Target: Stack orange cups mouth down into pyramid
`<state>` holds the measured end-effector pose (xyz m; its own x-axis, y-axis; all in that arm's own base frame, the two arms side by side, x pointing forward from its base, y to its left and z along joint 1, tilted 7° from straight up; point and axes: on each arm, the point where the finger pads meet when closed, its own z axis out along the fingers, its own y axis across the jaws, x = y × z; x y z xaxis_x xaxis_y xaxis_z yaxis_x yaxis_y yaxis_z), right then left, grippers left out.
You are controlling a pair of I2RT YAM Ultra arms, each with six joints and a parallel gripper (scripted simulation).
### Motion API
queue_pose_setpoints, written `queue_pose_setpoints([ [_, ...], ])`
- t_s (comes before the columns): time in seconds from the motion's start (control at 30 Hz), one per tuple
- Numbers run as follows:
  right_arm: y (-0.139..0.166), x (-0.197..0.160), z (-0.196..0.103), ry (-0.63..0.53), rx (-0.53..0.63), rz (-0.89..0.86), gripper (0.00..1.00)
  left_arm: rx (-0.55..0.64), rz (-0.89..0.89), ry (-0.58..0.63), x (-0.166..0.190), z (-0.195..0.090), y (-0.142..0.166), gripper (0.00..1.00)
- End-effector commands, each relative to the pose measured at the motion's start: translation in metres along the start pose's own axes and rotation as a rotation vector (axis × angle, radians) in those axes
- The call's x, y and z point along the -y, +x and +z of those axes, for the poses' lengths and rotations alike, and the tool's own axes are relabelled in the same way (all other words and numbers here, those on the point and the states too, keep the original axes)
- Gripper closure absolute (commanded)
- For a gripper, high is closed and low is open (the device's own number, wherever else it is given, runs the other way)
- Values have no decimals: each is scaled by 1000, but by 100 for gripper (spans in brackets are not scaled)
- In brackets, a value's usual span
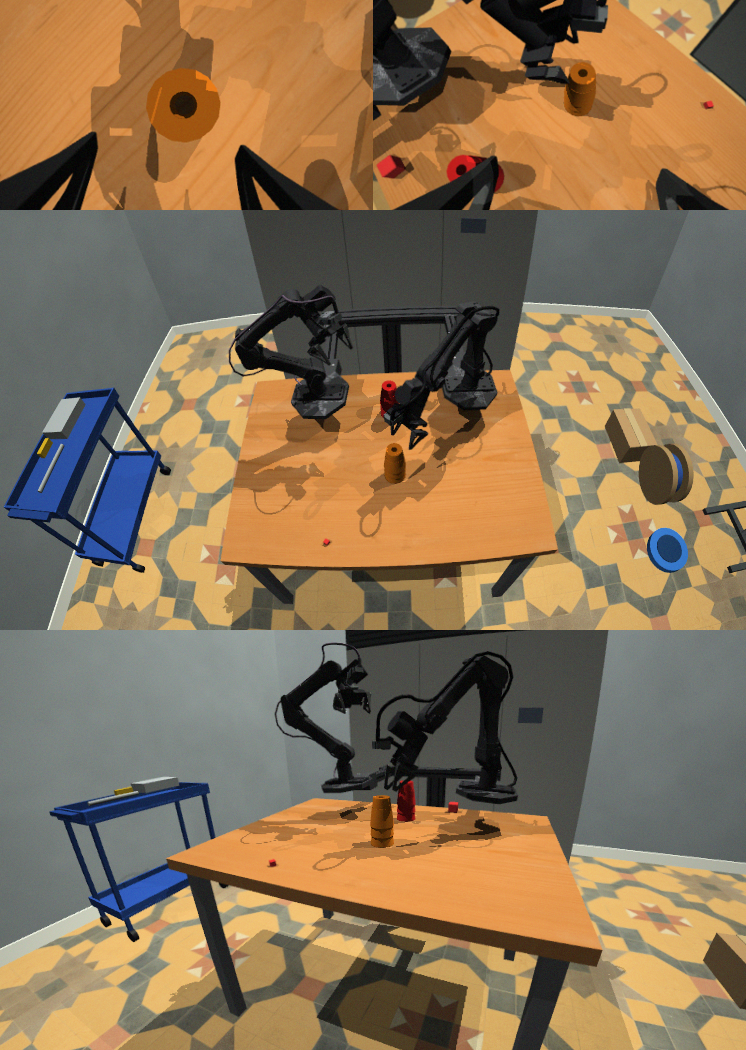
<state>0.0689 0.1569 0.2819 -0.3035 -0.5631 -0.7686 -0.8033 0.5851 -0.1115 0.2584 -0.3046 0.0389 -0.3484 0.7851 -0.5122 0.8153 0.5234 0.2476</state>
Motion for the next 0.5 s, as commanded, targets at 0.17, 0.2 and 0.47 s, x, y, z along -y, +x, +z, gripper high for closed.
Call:
queue_pose_setpoints([
  [0.17, 4, 5, 2, 38, 1, 5, 0, -85, -17, 56, 5, -3, 10, 18],
  [0.2, 4, 5, 2, 38, 1, 5, 0, -110, -16, 72, 7, -3, 10, 18],
  [0.47, 4, 5, 2, 38, 1, 5, 0, -209, -42, 127, 8, 7, -4, 18],
])
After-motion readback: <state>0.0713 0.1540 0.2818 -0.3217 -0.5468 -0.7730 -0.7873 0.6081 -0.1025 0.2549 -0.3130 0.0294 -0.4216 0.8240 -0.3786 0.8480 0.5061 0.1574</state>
